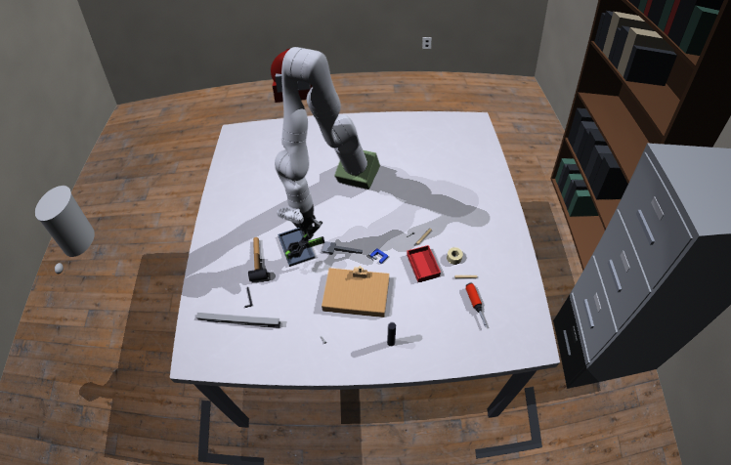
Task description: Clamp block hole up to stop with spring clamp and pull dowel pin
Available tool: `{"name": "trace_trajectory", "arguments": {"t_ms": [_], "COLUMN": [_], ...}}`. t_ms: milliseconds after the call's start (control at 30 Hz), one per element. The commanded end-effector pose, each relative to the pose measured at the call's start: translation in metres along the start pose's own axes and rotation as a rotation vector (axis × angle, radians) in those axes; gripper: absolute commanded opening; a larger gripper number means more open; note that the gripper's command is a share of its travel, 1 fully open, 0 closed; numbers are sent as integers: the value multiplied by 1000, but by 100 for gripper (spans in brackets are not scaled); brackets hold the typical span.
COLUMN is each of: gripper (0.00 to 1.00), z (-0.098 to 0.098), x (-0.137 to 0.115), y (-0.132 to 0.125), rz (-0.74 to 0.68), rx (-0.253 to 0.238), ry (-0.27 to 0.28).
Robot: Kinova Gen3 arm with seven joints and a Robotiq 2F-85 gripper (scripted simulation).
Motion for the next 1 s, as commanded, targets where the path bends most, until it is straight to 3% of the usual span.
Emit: {"name": "trace_trajectory", "arguments": {"t_ms": [0,300,367,867,967], "gripper": [10,10,10,10,10], "z": [1,3,3,6,6], "x": [-4,-15,-15,-36,-38], "y": [-7,-27,-27,-66,-69], "rz": [78,323,323,815,850], "rx": [-16,-41,-41,-73,-75], "ry": [-7,-19,-19,-30,-30]}}
Point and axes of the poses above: the point where the finger pads meet when closed, its own z axis back along the fingers, its own y axis across the jaws, x = y × z, the point moved 2 cm from there along z, back along the fingers, and after that the axes turned 5 degrees about -z, right-handed, at the moved point
